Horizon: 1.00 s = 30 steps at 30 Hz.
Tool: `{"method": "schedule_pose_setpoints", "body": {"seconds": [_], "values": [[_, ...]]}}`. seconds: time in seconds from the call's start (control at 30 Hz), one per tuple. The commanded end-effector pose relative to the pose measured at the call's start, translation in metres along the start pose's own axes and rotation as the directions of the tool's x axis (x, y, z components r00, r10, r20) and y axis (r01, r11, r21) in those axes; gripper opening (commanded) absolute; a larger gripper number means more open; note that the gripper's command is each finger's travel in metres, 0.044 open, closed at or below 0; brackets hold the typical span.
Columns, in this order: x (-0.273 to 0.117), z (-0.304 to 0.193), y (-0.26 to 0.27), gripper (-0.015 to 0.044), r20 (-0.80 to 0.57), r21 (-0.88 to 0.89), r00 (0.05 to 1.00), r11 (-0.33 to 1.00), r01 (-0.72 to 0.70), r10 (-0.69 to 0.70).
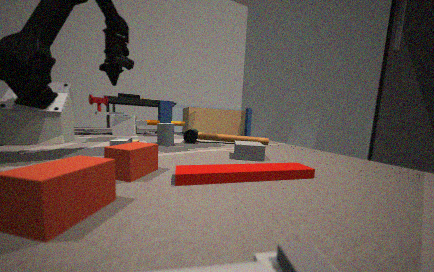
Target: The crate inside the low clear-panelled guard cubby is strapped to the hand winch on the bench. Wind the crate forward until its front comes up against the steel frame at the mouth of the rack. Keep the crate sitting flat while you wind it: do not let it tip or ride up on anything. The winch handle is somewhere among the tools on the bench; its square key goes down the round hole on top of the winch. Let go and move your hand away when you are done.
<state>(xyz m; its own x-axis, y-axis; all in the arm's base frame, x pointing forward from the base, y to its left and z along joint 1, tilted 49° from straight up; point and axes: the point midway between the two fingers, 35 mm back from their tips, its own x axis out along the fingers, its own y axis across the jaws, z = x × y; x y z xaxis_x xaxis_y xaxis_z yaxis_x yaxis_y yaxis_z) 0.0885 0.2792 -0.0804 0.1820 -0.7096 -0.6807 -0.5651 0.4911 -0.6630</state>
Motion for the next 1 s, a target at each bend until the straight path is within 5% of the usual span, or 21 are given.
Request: {"method": "schedule_pose_setpoints", "body": {"seconds": [0.0,0.6,0.97], "values": [[0.001,0.000,0.000,0.0000,-0.009,0.000,1.000,1.000,0.002,-0.002],[0.000,0.000,0.000,0.0000,-0.009,0.000,1.000,1.000,0.002,-0.002],[0.014,-0.045,0.000,0.0289,0.328,-0.038,0.945,0.999,0.001,0.012]]}}
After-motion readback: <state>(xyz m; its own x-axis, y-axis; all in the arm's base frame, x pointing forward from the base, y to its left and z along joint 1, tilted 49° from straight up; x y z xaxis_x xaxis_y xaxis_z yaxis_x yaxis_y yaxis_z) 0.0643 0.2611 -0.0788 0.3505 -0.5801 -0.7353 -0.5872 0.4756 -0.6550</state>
